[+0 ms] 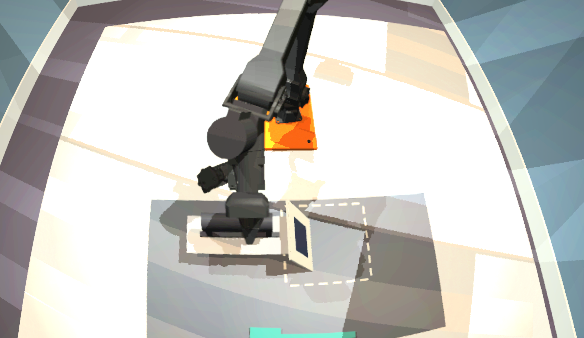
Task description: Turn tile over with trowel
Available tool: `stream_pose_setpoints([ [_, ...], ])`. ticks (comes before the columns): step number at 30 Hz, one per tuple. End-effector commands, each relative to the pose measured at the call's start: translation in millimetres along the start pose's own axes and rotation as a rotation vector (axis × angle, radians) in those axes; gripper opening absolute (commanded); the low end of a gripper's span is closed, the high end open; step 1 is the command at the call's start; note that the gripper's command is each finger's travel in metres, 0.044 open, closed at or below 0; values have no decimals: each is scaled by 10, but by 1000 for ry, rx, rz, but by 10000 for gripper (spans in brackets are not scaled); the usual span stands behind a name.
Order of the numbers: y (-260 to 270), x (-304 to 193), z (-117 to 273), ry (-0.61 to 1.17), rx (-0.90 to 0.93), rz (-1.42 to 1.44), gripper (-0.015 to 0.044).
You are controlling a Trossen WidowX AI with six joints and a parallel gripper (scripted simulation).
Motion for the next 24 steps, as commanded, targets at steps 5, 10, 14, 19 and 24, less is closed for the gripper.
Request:
stream_pose_setpoints([
  [5, 58, -264, -2, -1, 10, -1, 0],
  [10, 58, -280, -5, -1, 10, -1, 0],
  [14, 56, -311, -13, -1, 10, -1, 0],
  [19, 29, -465, -71, 0, 10, -2, 0],
  [24, -43, -641, -170, 0, 11, -3, 0],
])
Point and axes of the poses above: the point midway between the two fingers, 35 mm back from their tips, its own z axis back along the fingers, its own y axis across the jaws, x = y × z, the point moved 2 cm from there along z, back along the fingers, and after that the axes turned 15 degrees about z, right-handed, at the moved point
